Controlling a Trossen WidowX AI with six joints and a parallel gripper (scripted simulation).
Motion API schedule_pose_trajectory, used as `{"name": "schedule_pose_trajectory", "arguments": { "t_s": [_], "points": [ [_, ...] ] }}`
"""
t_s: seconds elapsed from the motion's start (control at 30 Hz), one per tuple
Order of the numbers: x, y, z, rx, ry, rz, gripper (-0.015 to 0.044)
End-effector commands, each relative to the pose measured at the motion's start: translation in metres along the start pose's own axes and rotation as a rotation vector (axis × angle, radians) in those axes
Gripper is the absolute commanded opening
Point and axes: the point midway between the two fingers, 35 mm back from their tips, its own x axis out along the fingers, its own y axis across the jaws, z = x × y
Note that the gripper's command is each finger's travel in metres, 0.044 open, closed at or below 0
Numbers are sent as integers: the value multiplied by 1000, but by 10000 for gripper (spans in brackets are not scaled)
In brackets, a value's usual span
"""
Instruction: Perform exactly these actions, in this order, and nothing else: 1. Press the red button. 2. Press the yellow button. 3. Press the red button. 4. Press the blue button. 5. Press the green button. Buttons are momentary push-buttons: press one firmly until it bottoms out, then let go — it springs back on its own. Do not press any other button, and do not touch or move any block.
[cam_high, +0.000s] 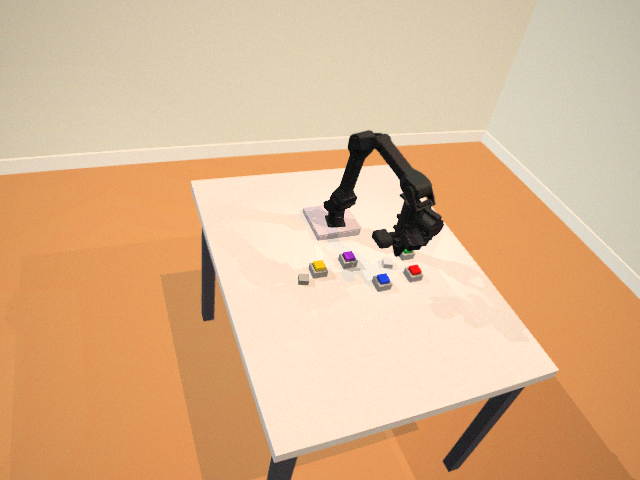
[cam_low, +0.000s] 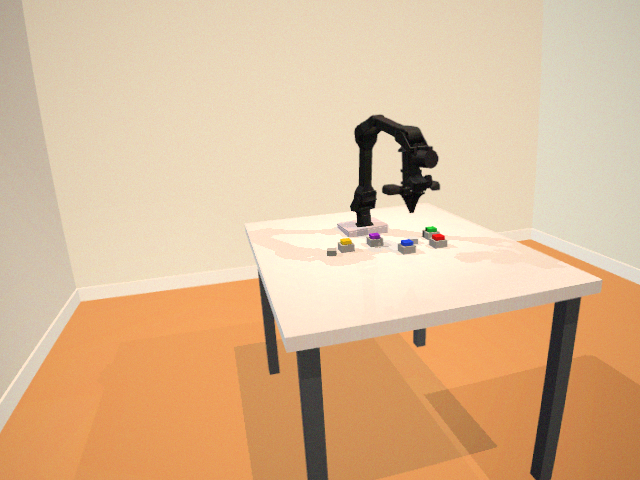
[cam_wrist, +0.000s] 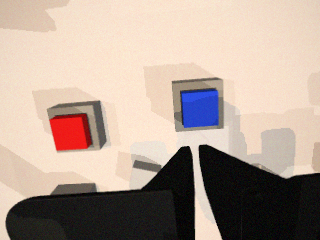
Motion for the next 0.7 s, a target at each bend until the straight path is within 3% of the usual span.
{"name": "schedule_pose_trajectory", "arguments": {
  "t_s": [0.0, 0.2, 0.37, 0.53, 0.67],
  "points": [
    [4, 54, -2, 12, 19, 7, 20],
    [7, 110, -13, 25, 29, 9, 20],
    [15, 111, -12, 25, 29, 9, 20],
    [67, 111, -15, 25, 29, 9, 20],
    [69, 111, -15, 25, 29, 9, 20]
  ]
}}
